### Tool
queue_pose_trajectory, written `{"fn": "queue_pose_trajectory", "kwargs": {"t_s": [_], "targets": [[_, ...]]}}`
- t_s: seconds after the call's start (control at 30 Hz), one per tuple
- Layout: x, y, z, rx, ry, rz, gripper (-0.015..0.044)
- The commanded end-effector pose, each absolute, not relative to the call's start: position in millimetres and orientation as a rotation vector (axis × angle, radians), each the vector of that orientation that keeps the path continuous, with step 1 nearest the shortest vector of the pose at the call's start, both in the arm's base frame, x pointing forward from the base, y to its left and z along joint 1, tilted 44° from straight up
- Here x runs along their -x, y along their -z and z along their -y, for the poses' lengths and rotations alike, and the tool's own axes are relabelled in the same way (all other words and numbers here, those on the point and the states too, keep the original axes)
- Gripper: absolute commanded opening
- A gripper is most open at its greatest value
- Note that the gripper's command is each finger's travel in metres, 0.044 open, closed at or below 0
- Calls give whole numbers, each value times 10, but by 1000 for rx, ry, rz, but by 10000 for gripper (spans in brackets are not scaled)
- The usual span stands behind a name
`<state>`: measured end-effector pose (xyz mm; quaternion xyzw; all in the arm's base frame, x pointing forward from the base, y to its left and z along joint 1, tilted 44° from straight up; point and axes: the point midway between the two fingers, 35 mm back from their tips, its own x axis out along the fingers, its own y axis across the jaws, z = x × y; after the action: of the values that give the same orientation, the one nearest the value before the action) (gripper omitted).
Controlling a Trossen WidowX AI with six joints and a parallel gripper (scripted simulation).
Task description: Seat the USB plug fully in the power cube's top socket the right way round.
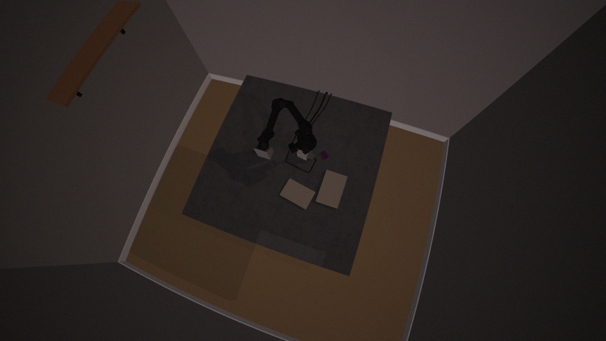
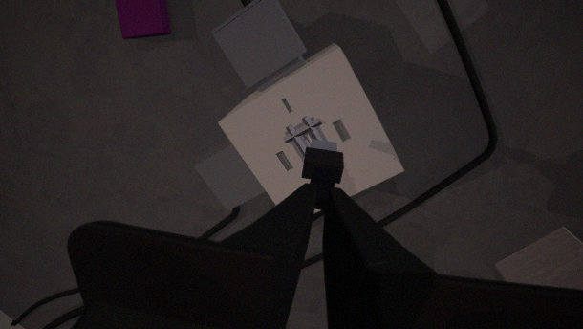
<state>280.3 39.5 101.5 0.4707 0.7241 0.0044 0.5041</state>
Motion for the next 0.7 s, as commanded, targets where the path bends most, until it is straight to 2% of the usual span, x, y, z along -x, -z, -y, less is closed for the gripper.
{"fn": "queue_pose_trajectory", "kwargs": {"t_s": [0.0,0.67], "targets": [[-2805,-1013,-395,-1205,74,-1763,0],[-2805,-1013,-395,-1569,565,-1800,0]]}}
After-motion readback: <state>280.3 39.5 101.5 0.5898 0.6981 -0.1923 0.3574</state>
